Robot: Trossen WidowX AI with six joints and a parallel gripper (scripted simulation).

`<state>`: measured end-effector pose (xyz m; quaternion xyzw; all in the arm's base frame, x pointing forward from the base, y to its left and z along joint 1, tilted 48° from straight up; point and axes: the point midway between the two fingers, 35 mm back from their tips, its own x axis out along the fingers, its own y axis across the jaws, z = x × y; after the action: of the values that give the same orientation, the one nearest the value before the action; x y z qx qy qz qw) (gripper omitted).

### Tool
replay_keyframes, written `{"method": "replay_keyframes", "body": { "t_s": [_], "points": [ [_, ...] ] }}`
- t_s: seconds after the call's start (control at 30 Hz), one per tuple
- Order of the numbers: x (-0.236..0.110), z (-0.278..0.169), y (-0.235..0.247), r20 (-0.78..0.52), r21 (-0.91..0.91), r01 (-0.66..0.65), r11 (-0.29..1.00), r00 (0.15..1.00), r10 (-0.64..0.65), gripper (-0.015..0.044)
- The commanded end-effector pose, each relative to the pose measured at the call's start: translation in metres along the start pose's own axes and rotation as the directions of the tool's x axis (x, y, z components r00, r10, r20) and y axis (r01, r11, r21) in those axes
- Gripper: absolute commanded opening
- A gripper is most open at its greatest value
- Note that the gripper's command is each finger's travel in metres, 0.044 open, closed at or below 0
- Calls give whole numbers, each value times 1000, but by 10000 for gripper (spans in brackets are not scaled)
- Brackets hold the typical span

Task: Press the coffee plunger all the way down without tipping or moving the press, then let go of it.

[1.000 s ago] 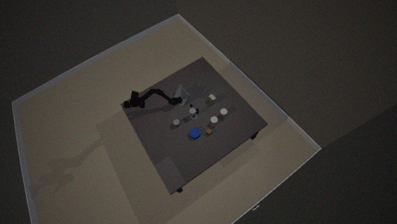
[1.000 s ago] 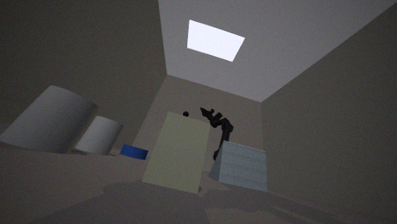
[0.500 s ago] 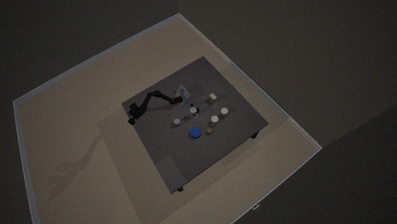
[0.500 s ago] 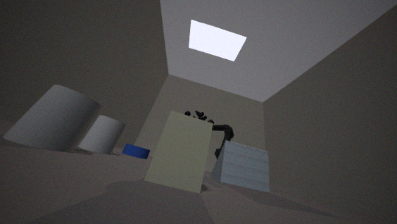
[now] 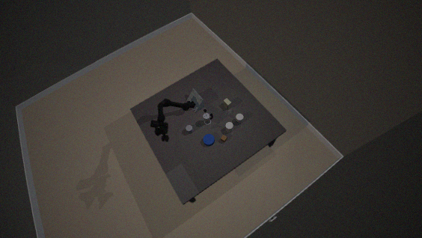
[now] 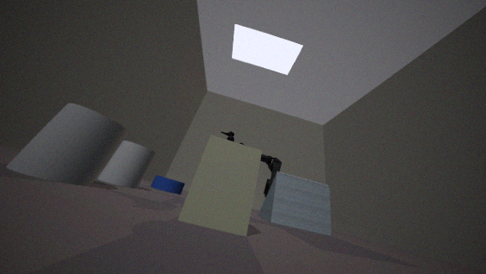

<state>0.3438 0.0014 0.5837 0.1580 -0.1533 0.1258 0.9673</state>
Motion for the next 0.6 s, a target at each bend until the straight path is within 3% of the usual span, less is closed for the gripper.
{"method": "replay_keyframes", "body": {
  "t_s": [0.0, 0.27, 0.4, 0.57],
  "points": [
    [12, -39, 3, -96, 93, 28, 995, 995, -19, 440],
    [27, -159, 19, -408, 178, 206, 962, 905, -118, 440],
    [14, -224, 37, -572, 129, 290, 948, 803, -168, 440],
    [-22, -304, 63, -739, -23, 378, 925, 616, -271, 440]
  ]
}}
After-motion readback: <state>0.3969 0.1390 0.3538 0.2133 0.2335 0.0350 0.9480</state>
